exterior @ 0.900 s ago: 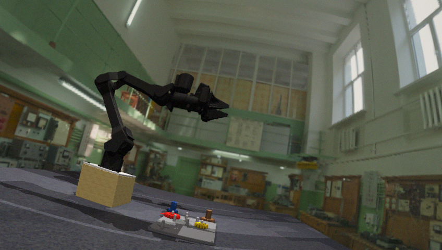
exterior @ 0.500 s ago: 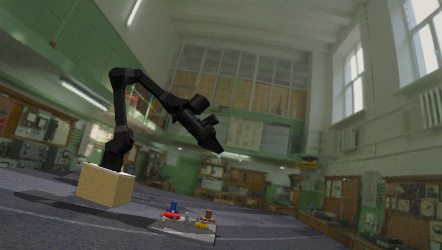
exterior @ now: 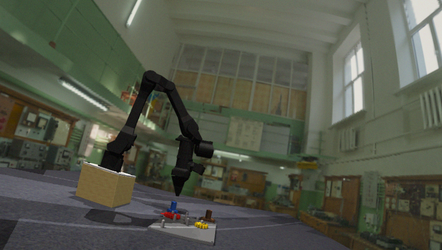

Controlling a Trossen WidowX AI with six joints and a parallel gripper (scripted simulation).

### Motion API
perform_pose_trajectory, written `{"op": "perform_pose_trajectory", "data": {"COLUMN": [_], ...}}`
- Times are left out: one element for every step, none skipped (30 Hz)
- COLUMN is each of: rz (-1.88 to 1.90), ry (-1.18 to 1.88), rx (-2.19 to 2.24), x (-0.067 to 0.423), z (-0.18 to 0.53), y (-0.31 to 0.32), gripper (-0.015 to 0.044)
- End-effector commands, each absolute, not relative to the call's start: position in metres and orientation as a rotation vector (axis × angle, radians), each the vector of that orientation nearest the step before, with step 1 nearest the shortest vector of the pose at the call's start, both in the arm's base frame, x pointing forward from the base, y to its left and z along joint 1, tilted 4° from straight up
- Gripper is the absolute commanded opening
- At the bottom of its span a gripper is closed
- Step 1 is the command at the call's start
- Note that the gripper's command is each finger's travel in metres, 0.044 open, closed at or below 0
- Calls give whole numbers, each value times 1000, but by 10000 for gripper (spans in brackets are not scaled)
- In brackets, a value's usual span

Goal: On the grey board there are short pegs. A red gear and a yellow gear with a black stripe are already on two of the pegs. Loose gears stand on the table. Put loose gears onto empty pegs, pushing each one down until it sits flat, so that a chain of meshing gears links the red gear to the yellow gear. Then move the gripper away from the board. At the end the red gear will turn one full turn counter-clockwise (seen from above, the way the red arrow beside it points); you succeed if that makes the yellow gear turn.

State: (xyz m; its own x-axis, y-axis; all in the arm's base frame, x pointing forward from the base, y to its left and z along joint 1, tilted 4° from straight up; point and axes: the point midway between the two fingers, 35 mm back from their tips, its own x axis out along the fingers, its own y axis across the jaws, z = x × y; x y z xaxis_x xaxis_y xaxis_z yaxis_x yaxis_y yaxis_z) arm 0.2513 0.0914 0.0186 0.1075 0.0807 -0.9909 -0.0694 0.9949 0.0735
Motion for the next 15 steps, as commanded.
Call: {"op": "perform_pose_trajectory", "data": {"rz": [99,99,98,98,98,98,98,98,98,98,98,98,98,99,99], "ry": [1504,1504,1504,1504,1504,1504,1504,1504,1504,1504,1504,1504,1504,1504,1504], "rx": [11,11,11,11,11,11,11,11,11,11,11,11,11,11,11], "x": [244,244,244,243,243,243,244,244,244,244,244,244,244,244,244], "z": [16,16,16,16,15,11,6,2,1,1,0,0,-2,-3,-5], "y": [92,92,92,92,92,92,92,93,93,93,93,93,93,93,93], "gripper": [440,440,440,440,440,440,440,440,440,440,440,440,440,440,440]}}
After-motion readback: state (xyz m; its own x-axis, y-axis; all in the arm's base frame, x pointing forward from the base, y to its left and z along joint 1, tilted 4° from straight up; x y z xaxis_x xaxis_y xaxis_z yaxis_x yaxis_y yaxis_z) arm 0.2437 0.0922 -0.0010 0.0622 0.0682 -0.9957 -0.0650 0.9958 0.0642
